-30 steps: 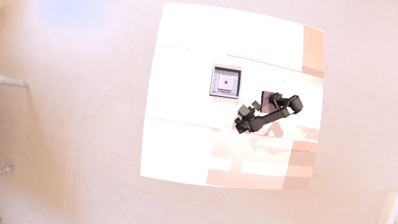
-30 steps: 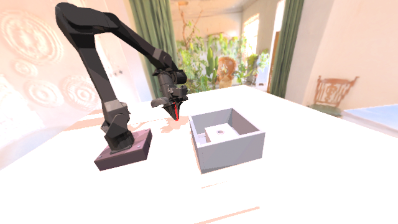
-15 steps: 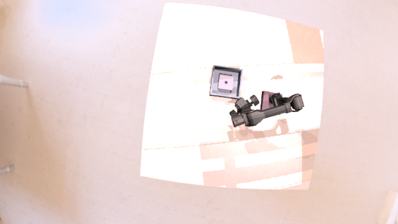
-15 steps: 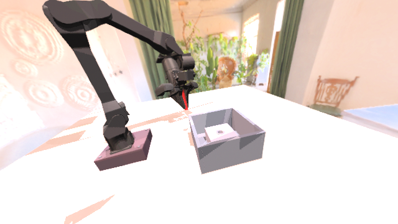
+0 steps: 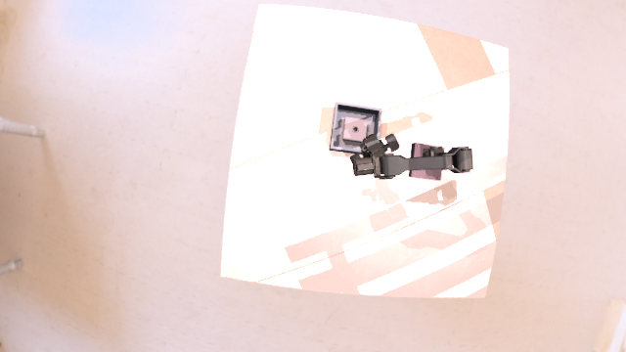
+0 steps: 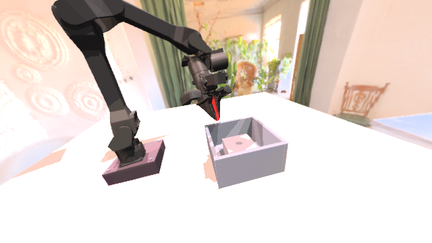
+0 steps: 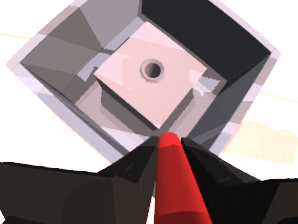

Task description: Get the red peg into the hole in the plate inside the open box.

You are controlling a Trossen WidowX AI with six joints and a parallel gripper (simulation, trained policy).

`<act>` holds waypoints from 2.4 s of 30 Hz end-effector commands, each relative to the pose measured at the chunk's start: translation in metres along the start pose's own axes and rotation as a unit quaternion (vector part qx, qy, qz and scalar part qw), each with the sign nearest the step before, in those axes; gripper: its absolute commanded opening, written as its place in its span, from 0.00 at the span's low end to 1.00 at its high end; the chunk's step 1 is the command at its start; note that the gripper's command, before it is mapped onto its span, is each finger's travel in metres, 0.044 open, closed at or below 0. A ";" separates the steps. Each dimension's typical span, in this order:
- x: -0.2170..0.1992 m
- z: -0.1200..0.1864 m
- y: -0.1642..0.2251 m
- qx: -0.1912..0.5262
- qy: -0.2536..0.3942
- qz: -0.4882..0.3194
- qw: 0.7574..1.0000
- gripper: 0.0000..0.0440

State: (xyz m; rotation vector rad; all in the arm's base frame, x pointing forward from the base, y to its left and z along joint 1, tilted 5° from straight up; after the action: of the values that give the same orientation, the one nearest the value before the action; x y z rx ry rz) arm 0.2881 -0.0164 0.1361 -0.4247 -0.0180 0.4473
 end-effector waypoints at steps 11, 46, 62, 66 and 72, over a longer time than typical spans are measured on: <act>0.010 -0.040 -0.048 0.010 -0.017 0.008 1.000 0.00; 0.057 -0.079 -0.104 0.095 -0.095 0.103 0.985 1.00; 0.096 -0.056 -0.127 0.092 -0.156 0.104 0.978 1.00; 0.096 -0.056 -0.127 0.092 -0.156 0.104 0.978 1.00; 0.096 -0.055 -0.128 0.092 -0.157 0.104 0.978 1.00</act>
State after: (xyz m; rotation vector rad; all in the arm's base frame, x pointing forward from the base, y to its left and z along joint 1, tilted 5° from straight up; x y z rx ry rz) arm 0.3860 -0.1124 0.1033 -0.0883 -0.0129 0.6992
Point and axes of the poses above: the point midway between the two fingers, 35 mm back from their tips, its own z axis back along the fingers, its own x axis across the jaws, y = z × x, the point moved 3 cm from there along z, back along the fingers, and after that the axes turned 6 degrees about -z, right-handed, at the moved point
